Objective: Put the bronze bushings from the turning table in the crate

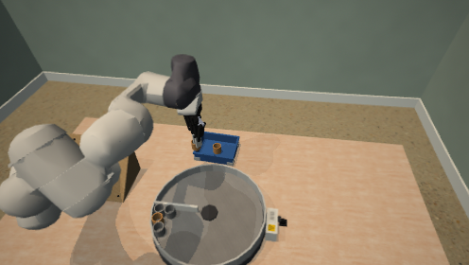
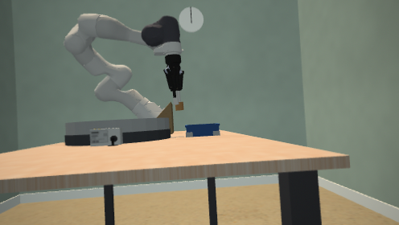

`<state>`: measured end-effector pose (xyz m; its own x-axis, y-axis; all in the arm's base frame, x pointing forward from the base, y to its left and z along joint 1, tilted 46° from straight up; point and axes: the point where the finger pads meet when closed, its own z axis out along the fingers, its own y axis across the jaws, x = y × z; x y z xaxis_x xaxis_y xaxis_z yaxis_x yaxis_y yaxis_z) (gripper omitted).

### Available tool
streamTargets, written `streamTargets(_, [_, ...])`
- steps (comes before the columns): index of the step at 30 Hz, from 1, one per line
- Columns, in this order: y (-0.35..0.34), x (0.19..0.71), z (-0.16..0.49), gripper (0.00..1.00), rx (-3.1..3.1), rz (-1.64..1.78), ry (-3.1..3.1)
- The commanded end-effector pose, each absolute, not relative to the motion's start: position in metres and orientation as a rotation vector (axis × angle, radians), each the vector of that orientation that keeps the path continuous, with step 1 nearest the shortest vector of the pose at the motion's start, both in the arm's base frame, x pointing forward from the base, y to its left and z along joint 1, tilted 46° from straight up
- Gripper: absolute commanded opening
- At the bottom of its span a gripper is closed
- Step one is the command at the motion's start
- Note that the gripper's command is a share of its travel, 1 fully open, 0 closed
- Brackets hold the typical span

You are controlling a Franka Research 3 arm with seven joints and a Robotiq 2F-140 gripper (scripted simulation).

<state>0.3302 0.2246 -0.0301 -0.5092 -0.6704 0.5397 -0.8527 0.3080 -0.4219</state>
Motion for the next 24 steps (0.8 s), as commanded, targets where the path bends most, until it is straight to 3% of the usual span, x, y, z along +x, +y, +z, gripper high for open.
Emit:
streamTargets(1, [0.241, 0.333, -0.049, 0.00, 1.261, 1.078, -2.385])
streamTargets(24, [0.297, 0.330, -0.105, 0.00, 1.261, 1.078, -2.385])
